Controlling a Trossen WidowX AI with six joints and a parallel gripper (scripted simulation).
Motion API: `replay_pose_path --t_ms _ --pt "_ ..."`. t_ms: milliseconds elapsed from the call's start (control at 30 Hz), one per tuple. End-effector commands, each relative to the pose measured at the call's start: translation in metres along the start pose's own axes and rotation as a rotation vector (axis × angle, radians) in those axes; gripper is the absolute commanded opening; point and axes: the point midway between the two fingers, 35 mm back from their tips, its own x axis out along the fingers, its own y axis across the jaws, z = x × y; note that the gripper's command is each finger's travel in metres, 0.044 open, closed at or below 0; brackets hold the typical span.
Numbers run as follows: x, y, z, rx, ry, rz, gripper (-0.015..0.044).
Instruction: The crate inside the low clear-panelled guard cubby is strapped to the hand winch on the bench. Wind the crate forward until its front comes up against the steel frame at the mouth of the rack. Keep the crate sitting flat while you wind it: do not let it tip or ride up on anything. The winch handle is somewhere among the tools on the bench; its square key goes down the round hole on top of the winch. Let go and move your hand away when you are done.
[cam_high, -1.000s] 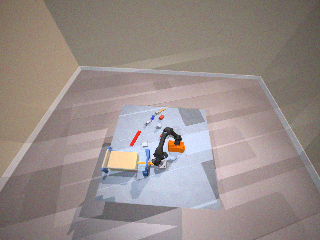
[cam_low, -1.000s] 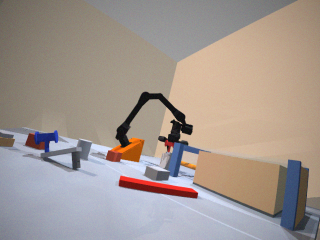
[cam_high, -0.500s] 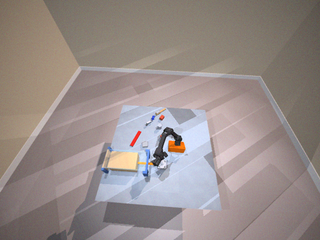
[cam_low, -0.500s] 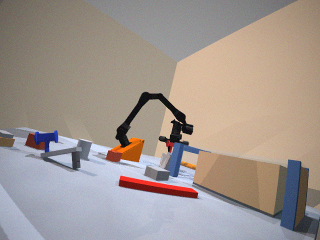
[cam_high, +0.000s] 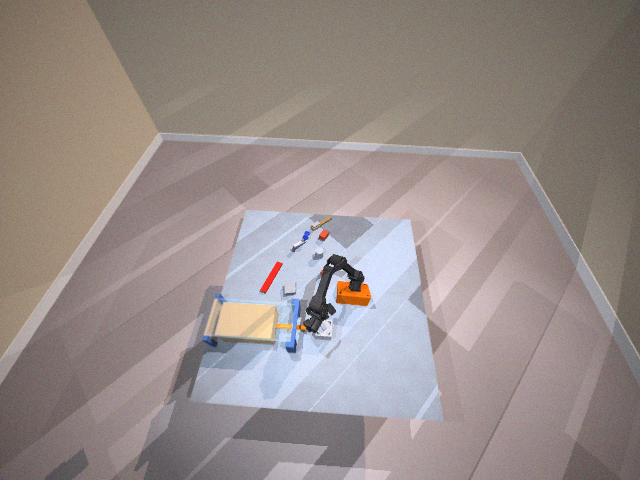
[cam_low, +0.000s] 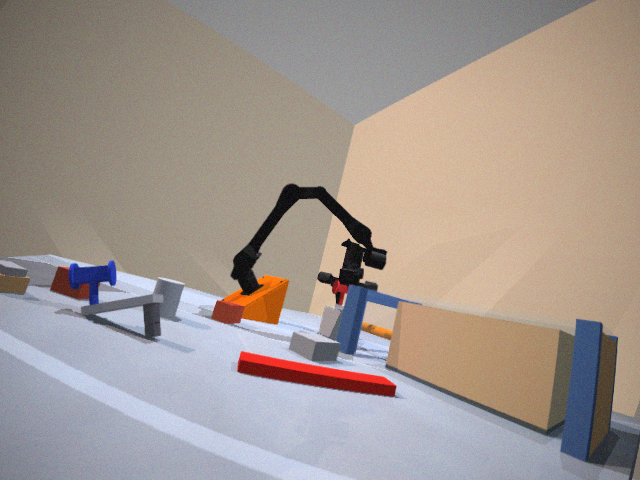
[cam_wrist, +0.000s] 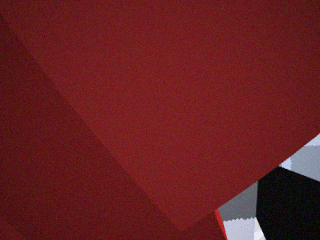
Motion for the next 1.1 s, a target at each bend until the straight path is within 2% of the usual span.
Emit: replay_pose_path --t_ms 0,500,1067 --pt "0.0040 -0.0008 -0.0003 0.017 0.000 -0.008 0.0000" --pt "0.0044 -0.0027 -0.0007 0.055 0.000 -0.012 0.0000" --pt "0.0006 -0.0023 -0.0006 0.042 -0.005 -0.005 0.0440"
